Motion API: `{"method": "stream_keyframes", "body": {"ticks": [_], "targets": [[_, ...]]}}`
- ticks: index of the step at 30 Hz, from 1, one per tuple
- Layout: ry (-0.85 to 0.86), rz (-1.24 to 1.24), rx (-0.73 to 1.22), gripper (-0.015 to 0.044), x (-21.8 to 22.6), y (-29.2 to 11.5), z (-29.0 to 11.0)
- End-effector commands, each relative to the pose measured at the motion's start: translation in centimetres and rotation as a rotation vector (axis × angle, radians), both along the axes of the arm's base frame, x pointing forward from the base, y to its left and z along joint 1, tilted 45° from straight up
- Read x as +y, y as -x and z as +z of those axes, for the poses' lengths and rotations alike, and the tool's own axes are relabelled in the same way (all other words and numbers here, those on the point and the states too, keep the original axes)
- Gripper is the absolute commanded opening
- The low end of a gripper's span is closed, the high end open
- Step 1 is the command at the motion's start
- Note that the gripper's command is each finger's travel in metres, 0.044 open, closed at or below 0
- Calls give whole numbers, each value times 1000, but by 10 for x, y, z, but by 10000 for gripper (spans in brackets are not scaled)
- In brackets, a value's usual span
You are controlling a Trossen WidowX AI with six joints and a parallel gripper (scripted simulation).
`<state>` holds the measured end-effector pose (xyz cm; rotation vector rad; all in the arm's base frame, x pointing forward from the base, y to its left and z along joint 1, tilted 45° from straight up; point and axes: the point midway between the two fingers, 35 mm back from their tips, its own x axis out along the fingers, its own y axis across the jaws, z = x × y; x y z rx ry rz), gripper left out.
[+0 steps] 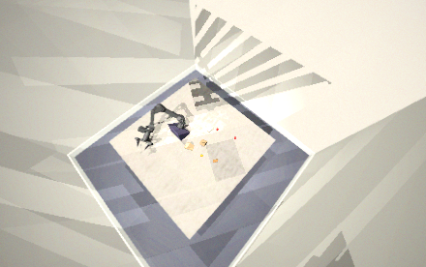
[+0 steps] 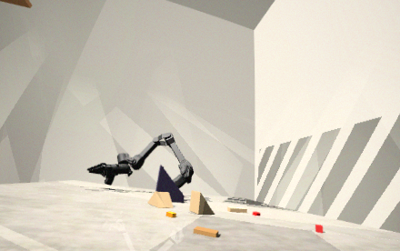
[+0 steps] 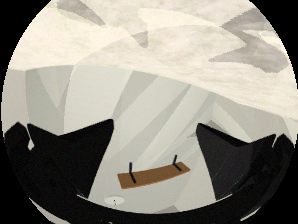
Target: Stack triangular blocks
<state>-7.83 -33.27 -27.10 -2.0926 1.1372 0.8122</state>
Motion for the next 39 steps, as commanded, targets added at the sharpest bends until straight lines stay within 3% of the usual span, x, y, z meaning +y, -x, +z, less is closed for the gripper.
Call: {"method": "stream_keyframes", "body": {"ticks": [1, 8, 15, 28, 39], "targets": [[4, 17, 6, 426, 0, -2, 1], [198, 672, 183, 440, 2, -66, 30], [517, 1377, 272, 440, 25, -135, 69], [1054, 2103, 216, 440, 73, -202, 121], [1697, 2544, 4, 440, 129, -243, 170]]}}
